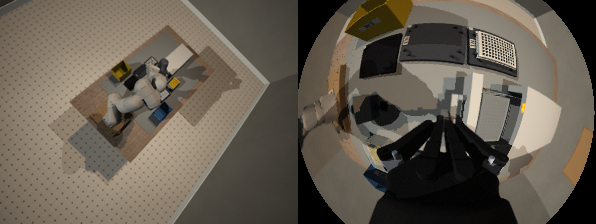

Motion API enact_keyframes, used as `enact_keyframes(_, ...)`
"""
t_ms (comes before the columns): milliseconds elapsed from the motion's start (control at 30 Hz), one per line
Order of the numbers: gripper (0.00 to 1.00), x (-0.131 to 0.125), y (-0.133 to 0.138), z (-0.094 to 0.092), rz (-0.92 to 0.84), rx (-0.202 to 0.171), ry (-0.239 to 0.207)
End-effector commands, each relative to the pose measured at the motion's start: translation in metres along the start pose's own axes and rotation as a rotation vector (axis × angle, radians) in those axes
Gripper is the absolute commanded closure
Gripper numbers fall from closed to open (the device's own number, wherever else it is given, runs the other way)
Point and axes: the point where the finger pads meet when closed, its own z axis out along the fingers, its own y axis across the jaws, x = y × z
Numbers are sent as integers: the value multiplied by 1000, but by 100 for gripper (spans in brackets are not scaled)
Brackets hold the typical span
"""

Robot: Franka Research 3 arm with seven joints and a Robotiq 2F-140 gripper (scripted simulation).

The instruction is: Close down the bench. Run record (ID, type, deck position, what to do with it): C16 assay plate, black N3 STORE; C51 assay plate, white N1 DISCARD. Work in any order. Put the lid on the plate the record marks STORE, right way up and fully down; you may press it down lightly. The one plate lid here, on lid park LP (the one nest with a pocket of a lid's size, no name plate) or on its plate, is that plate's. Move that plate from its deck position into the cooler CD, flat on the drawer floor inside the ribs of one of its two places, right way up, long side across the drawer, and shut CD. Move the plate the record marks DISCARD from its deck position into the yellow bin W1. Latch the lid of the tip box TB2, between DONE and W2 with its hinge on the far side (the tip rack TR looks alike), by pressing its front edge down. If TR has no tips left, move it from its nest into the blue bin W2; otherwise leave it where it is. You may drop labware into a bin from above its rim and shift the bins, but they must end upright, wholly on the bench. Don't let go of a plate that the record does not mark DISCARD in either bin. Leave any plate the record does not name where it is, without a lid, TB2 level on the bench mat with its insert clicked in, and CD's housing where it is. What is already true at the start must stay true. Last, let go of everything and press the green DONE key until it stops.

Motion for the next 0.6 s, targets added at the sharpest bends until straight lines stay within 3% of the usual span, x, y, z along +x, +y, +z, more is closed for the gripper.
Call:
enact_keyframes(0, 100, -1, 3, 1, -8, 4, -3)
enact_keyframes(567, 100, -1, 23, 1, -8, 4, -3)
